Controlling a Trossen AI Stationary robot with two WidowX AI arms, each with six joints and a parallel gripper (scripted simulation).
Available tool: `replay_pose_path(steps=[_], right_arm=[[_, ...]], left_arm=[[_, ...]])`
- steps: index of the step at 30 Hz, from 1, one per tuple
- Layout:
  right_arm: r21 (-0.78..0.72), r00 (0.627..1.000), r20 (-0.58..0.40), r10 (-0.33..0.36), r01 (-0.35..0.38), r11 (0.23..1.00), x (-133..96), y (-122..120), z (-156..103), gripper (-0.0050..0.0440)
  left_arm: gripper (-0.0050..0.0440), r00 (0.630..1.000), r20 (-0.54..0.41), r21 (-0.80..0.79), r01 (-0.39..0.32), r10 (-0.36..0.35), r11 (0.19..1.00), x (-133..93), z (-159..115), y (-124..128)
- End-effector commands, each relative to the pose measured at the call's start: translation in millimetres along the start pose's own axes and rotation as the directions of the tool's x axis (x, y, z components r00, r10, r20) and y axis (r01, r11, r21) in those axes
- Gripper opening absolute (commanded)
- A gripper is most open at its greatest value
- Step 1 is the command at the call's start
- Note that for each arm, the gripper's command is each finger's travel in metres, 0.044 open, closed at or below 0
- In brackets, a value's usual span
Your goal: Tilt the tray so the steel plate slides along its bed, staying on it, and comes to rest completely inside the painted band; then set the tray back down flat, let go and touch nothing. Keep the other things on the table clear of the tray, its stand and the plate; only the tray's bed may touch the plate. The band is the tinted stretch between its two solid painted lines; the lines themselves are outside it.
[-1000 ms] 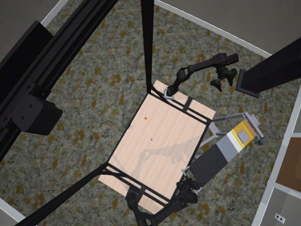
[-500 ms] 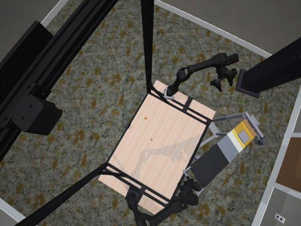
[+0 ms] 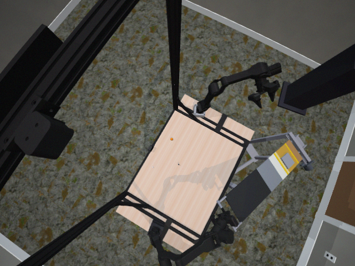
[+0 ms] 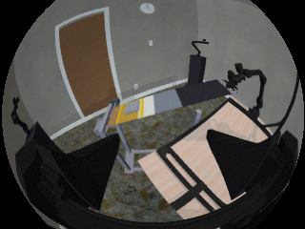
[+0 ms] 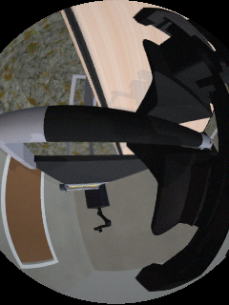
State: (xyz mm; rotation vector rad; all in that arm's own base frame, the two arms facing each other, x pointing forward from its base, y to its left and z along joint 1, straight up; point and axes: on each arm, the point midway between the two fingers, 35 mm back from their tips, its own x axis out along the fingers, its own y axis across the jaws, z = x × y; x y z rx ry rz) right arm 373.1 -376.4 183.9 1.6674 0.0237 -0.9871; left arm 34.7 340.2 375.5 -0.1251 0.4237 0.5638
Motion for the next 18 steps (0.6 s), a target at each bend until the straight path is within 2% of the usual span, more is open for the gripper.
replay_pose_path(steps=[1, 18], right_arm=[[-0.001, 0.998, 0.010, 0.065, -0.065, 0.998, -14.8, 23.7, 1.7, 0.0000], [-0.001, 0.997, 0.010, 0.080, -0.080, 0.997, -18.8, 34.8, 1.7, 0.0000]], left_arm=[[0.0440, 1.000, 0.000, 0.000, 0.000, 0.000, 1.000, -0.1, 0.0, -0.1], [0.0440, 1.000, 0.000, 0.000, 0.000, 0.000, 1.000, -0.1, 0.0, -0.1]])
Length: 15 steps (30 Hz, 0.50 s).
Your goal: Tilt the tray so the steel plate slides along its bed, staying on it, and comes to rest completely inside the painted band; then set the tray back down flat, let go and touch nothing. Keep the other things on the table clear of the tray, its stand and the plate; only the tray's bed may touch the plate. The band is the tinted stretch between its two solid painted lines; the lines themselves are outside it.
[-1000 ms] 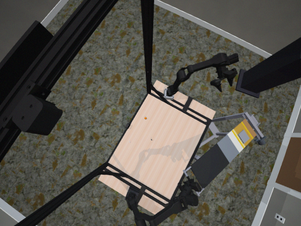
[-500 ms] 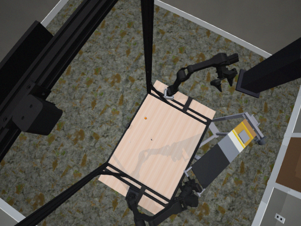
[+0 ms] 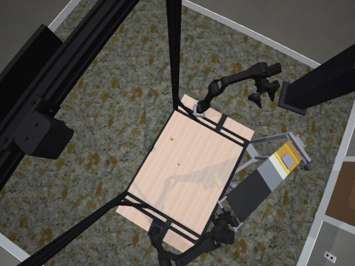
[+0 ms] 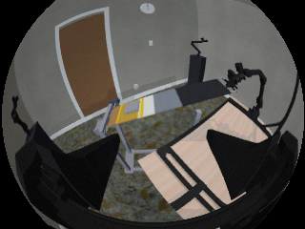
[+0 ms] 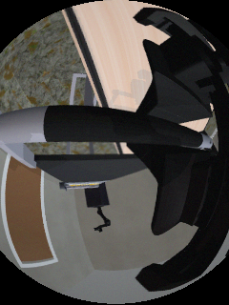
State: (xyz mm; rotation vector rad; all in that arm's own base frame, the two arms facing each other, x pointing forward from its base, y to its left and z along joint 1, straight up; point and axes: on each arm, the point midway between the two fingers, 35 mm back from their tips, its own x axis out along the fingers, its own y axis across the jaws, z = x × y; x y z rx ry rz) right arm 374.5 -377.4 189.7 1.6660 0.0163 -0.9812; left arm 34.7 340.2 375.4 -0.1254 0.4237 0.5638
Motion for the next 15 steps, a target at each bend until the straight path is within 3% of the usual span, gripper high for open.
replay_pose_path(steps=[1, 15], right_arm=[[-0.001, 0.997, 0.009, 0.073, -0.073, 0.997, -16.7, 30.0, 1.7, 0.0000], [-0.001, 0.995, 0.009, 0.095, -0.095, 0.995, -19.7, 38.9, 1.7, 0.0000]], left_arm=[[0.0440, 1.000, 0.000, 0.001, 0.000, 0.000, 1.000, -0.1, 0.1, -0.1], [0.0440, 1.000, 0.000, 0.001, 0.000, 0.000, 1.000, -0.1, 0.1, -0.1]])
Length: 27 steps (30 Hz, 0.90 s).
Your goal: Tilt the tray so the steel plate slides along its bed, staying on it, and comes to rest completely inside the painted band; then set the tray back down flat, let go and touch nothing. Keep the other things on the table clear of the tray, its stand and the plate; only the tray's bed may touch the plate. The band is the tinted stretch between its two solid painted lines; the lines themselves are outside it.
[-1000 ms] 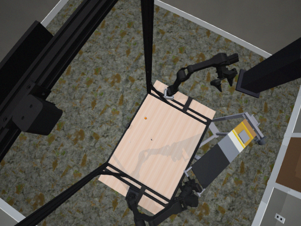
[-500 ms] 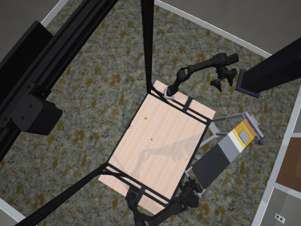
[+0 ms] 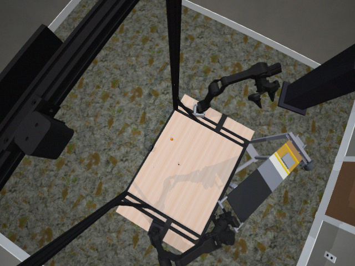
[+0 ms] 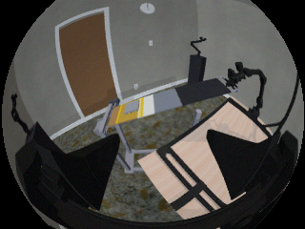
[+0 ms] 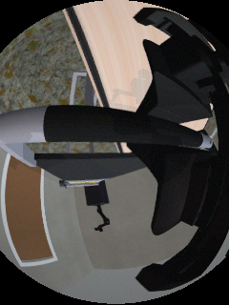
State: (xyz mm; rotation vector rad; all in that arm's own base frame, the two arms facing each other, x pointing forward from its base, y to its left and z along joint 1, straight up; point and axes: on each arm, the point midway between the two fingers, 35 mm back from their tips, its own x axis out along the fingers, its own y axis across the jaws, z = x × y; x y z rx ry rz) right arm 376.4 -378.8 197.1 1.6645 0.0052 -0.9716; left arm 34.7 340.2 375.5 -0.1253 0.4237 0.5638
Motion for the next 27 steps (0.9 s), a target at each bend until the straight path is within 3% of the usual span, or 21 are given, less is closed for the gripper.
replay_pose_path(steps=[1, 25, 27], right_arm=[[-0.002, 0.996, 0.009, 0.084, -0.084, 0.996, -16.7, 31.8, 1.7, 0.0000], [-0.002, 0.990, 0.009, 0.139, -0.139, 0.990, -16.9, 32.6, 1.7, 0.0000], [-0.002, 0.991, 0.009, 0.133, -0.133, 0.991, -13.7, 22.6, 1.8, 0.0000]], left_arm=[[0.0440, 1.000, 0.000, 0.000, 0.000, 0.000, 1.000, -0.1, 0.0, -0.1], [0.0440, 1.000, 0.000, 0.000, 0.000, 0.000, 1.000, -0.1, 0.0, -0.1], [0.0440, 1.000, 0.000, 0.000, 0.000, 0.000, 1.000, -0.1, 0.0, -0.1]])
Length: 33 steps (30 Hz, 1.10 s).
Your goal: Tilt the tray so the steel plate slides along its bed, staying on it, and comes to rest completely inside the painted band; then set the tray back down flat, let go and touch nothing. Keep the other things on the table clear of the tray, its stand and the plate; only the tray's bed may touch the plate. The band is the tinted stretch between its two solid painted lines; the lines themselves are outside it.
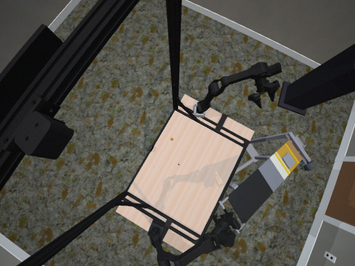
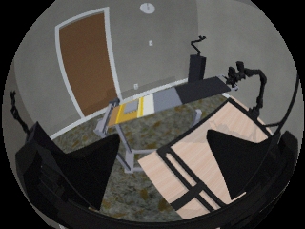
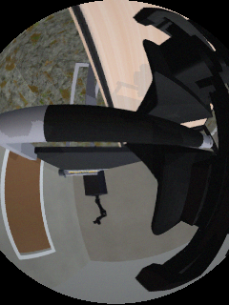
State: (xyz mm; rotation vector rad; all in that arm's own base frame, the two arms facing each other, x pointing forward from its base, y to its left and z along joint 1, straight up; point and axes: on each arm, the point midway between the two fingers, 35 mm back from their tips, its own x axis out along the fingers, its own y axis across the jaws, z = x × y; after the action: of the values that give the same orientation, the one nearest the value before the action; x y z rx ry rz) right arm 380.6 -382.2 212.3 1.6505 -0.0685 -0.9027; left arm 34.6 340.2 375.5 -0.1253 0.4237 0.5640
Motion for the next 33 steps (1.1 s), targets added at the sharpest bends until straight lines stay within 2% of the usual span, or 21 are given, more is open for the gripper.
replay_pose_path(steps=[1, 2, 7, 11, 13, 33], right_arm=[[-0.002, 1.000, 0.010, 0.027, -0.027, 1.000, -7.5, 4.1, 1.6, 0.0000], [-0.001, 1.000, 0.010, 0.015, -0.015, 1.000, -6.9, 1.7, 1.6, 0.0000], [-0.001, 0.998, 0.010, -0.068, 0.068, 0.998, 16.5, -78.7, 1.9, 0.0000], [0.001, 0.982, 0.010, -0.186, 0.186, 0.982, 16.7, -79.4, 1.9, 0.0000], [0.001, 0.976, 0.010, -0.217, 0.217, 0.976, 15.9, -77.0, 1.9, 0.0000], [0.000, 0.987, 0.010, -0.163, 0.163, 0.987, 3.3, -37.0, 1.7, 0.0000]], left_arm=[[0.0440, 1.000, 0.000, 0.001, 0.000, 0.000, 1.000, 0.0, 0.1, -0.1], [0.0440, 1.000, 0.000, 0.001, 0.000, 0.000, 1.000, 0.0, 0.1, -0.1], [0.0440, 1.000, 0.000, 0.001, 0.000, 0.000, 1.000, 0.0, 0.1, -0.1], [0.0440, 1.000, 0.000, 0.001, 0.000, 0.000, 1.000, 0.0, 0.1, -0.1], [0.0440, 1.000, 0.000, 0.001, 0.000, 0.000, 1.000, 0.0, 0.1, -0.1], [0.0440, 1.000, 0.000, 0.001, 0.000, 0.000, 1.000, 0.0, 0.1, -0.1]])
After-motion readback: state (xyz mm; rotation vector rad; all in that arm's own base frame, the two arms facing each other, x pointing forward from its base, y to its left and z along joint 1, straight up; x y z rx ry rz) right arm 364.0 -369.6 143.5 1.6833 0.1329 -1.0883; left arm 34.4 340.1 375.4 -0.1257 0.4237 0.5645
